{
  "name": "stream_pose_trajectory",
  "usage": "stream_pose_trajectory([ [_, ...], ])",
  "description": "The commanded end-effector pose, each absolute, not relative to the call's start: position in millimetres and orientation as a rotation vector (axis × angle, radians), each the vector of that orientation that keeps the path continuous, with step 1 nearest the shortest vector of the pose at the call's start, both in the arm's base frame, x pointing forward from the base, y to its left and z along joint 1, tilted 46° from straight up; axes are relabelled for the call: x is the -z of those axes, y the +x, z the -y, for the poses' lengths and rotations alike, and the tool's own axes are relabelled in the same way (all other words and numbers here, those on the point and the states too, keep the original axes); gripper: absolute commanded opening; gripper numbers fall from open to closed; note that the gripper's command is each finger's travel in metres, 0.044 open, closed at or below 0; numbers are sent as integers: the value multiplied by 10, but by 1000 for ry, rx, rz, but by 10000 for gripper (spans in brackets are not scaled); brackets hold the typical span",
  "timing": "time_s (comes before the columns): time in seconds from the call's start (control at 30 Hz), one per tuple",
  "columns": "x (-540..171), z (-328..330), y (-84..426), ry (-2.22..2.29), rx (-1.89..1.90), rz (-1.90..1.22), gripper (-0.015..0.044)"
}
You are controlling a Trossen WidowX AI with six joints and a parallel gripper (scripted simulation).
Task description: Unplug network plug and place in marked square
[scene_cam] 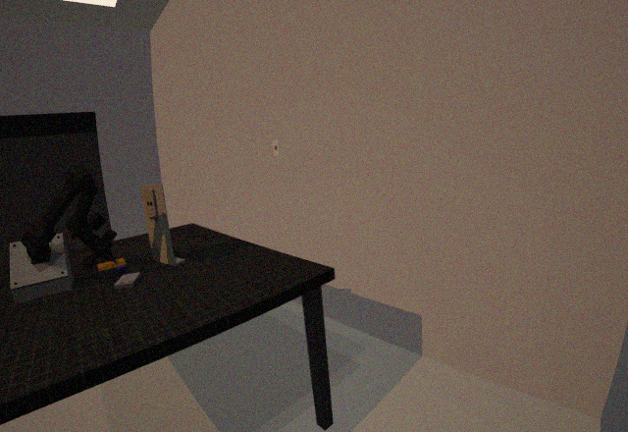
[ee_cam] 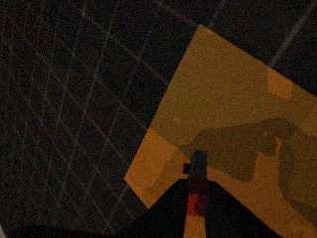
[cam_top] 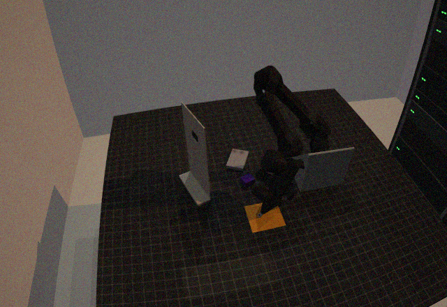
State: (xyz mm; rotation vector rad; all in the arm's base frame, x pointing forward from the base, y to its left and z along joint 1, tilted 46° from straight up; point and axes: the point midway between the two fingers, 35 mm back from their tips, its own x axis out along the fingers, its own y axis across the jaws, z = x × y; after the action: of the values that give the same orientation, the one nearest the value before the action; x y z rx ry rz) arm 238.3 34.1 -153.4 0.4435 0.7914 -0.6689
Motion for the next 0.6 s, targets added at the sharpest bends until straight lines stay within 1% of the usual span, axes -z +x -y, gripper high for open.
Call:
stream_pose_trajectory([
  [0.0, 1534, -341, 2382, 444, 670, -791, 53],
  [0.13, 1534, -341, 2382, 444, 670, -791, 156],
  [0.57, 1481, -382, 2339, 444, 669, -794, 156],
])
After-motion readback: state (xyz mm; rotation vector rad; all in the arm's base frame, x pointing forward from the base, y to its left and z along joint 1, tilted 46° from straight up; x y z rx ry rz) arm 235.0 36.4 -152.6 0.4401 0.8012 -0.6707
